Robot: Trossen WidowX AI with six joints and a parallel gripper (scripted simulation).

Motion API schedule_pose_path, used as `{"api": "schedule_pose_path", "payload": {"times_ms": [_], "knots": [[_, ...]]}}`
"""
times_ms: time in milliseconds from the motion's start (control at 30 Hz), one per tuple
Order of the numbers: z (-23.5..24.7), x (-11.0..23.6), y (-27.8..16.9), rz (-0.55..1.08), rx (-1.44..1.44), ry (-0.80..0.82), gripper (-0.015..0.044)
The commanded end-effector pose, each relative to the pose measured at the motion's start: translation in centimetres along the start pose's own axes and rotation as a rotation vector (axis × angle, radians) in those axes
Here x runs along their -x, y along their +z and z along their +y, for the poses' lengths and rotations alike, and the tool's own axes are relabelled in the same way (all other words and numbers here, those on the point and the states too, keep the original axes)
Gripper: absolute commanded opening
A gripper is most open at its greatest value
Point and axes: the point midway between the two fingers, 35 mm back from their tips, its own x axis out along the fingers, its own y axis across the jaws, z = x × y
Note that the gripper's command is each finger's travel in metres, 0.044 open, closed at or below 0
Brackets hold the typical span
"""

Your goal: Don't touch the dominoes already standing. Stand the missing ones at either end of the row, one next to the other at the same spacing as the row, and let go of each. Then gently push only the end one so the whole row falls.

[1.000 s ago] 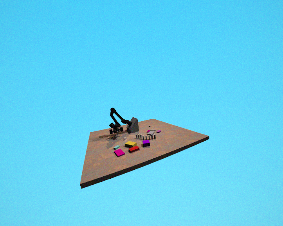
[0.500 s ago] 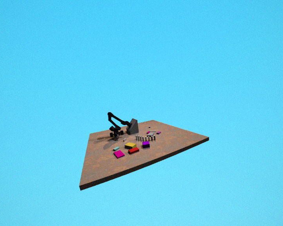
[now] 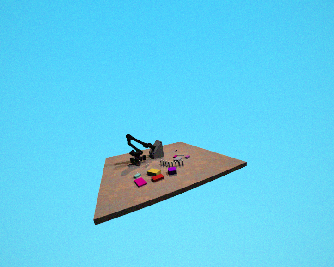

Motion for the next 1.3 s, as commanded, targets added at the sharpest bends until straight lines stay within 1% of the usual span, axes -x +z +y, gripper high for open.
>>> {"api": "schedule_pose_path", "payload": {"times_ms": [0,467,500,800,933,1000,1100,1267], "knots": [[-0.1,0.0,-0.1,0.002,0.006,-0.003,0.0056],[-0.1,0.0,-0.1,0.002,0.006,-0.003,0.0423],[-0.1,0.0,0.0,0.002,0.006,-0.003,0.044],[-0.3,0.0,4.6,0.0,0.002,0.0,0.044],[-0.6,-0.2,5.2,-0.004,0.01,-0.002,0.044],[-1.7,-1.1,5.8,-0.016,0.027,-0.012,0.044],[-2.8,-3.1,5.4,0.003,-0.024,-0.028,0.044],[-3.9,-7.2,4.9,0.085,-0.07,-0.024,0.044]]}}
